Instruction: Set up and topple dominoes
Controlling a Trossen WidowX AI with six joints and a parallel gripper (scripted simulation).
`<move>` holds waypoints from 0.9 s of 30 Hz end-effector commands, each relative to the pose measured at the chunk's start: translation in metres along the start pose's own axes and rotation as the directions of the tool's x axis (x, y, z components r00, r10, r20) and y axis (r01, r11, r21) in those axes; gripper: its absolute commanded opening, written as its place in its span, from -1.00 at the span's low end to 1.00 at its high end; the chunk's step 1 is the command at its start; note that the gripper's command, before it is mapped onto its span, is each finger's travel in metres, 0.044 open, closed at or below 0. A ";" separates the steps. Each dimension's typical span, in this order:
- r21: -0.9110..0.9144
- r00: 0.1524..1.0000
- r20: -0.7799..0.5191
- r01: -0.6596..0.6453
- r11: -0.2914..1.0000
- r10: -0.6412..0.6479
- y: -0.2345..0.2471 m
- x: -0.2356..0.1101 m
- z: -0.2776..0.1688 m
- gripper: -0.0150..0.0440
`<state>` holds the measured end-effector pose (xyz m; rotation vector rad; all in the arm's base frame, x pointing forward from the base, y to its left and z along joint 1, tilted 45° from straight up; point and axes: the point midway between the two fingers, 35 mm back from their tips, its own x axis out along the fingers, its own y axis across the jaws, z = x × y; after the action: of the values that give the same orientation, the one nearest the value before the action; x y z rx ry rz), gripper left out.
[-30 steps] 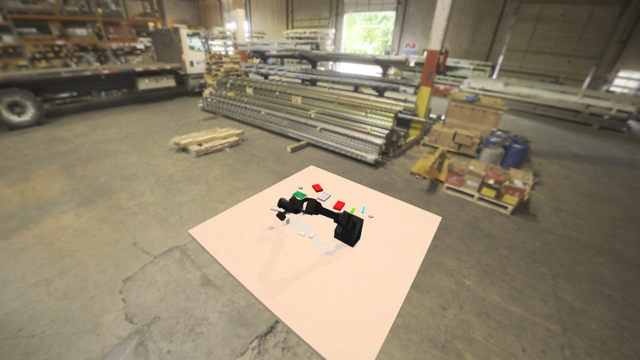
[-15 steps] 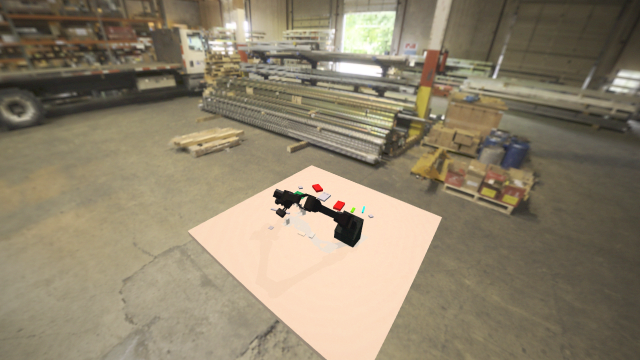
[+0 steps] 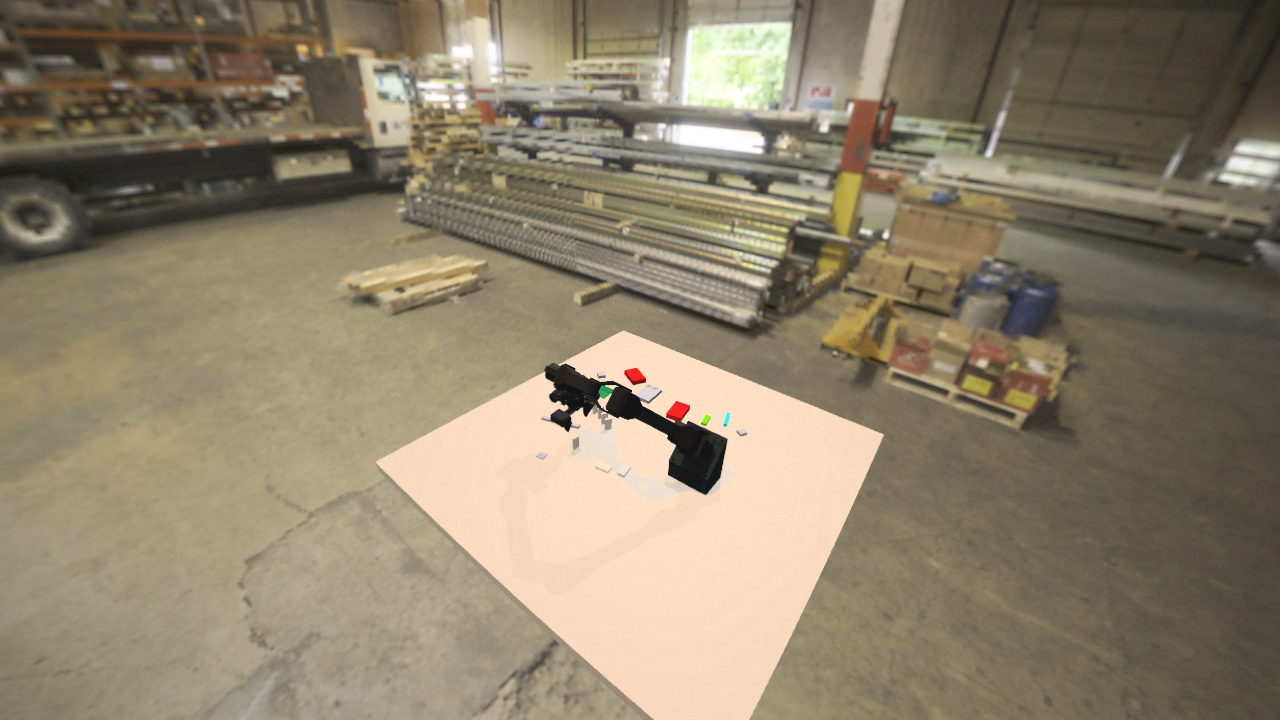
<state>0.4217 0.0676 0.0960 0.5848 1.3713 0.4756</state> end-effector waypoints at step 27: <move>0.041 0.992 -0.076 -0.092 0.995 0.095 0.024 0.055 -0.015 1.00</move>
<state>0.4182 0.1163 0.0744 0.6638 1.4218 0.5555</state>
